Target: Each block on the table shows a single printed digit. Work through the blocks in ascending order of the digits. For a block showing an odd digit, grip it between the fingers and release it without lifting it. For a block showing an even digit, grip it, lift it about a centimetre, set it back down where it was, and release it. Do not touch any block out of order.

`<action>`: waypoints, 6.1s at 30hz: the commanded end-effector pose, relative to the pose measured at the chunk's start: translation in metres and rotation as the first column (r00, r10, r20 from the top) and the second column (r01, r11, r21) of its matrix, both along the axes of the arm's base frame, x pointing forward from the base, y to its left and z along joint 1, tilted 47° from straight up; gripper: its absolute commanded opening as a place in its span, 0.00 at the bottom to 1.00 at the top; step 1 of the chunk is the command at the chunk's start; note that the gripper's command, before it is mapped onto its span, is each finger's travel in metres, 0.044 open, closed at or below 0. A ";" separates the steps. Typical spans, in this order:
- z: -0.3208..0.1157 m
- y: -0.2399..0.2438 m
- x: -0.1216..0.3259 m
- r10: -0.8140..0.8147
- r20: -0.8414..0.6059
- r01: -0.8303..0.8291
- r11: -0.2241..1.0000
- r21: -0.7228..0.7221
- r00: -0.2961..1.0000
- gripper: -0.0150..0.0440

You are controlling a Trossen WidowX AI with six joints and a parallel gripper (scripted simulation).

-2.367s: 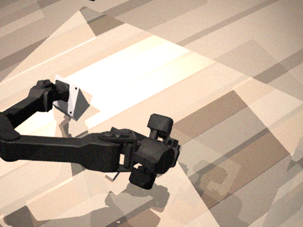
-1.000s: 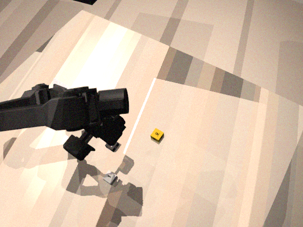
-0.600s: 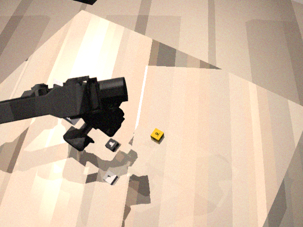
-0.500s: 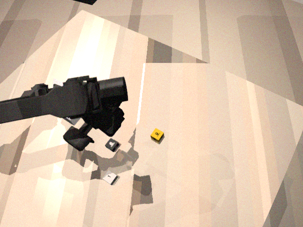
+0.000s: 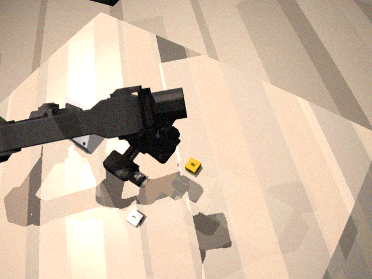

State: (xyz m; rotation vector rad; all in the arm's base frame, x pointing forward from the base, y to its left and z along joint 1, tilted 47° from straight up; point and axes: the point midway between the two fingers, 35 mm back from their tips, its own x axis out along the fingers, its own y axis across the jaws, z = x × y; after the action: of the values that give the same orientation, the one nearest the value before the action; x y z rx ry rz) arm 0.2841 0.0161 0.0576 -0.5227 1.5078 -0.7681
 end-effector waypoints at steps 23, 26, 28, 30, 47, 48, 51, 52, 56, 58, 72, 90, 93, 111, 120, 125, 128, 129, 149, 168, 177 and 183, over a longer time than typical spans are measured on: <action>-0.061 0.038 0.071 -0.004 0.006 0.003 1.000 0.006 1.000 0.93; -0.061 0.038 0.071 -0.004 0.006 0.003 1.000 0.006 1.000 0.93; -0.061 0.038 0.071 -0.004 0.006 0.003 1.000 0.006 1.000 0.93; -0.052 0.031 0.070 -0.003 0.006 0.003 1.000 0.008 1.000 0.93; 0.086 -0.092 0.000 -0.004 0.000 0.004 1.000 -0.001 1.000 0.93; 0.086 -0.092 0.000 -0.004 0.000 0.004 1.000 -0.001 1.000 0.93; 0.069 -0.110 0.000 -0.003 0.002 0.003 1.000 0.002 1.000 0.93; 0.058 -0.122 -0.001 -0.003 0.002 0.003 1.000 0.002 1.000 0.93; 0.032 -0.151 -0.008 -0.004 0.001 0.004 1.000 -0.004 1.000 0.93; 0.032 -0.151 -0.008 -0.004 0.001 0.004 1.000 -0.004 1.000 0.93; 0.019 -0.165 -0.009 -0.004 0.002 0.004 1.000 -0.004 1.000 0.93; 0.007 -0.178 -0.012 -0.004 0.001 0.004 1.000 -0.006 1.000 0.71; 0.007 -0.178 -0.012 -0.004 0.001 0.004 1.000 -0.006 1.000 0.58; 0.007 -0.178 -0.012 -0.004 0.001 0.004 1.000 -0.006 1.000 0.46; 0.007 -0.178 -0.012 -0.004 0.001 0.004 1.000 -0.006 1.000 0.86; 0.009 -0.176 -0.012 -0.004 0.002 0.004 1.000 -0.006 1.000 0.93; 0.026 -0.157 -0.009 -0.005 0.003 0.005 1.000 -0.004 1.000 0.93; 0.030 -0.153 -0.008 -0.004 0.002 0.004 1.000 -0.004 1.000 0.93; 0.086 -0.092 0.000 -0.004 0.000 0.004 1.000 -0.001 1.000 0.46; 0.010 -0.030 -0.050 -0.003 -0.001 0.003 1.000 0.005 1.000 0.55; -0.036 -0.082 -0.058 -0.003 -0.001 0.003 1.000 -0.001 1.000 0.93; -0.041 -0.087 -0.058 -0.003 -0.001 0.003 1.000 0.000 1.000 0.93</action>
State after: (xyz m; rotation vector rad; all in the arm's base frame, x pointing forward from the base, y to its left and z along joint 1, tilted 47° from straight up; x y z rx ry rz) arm 0.2284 -0.0665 0.0205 -0.5085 1.5035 -0.7716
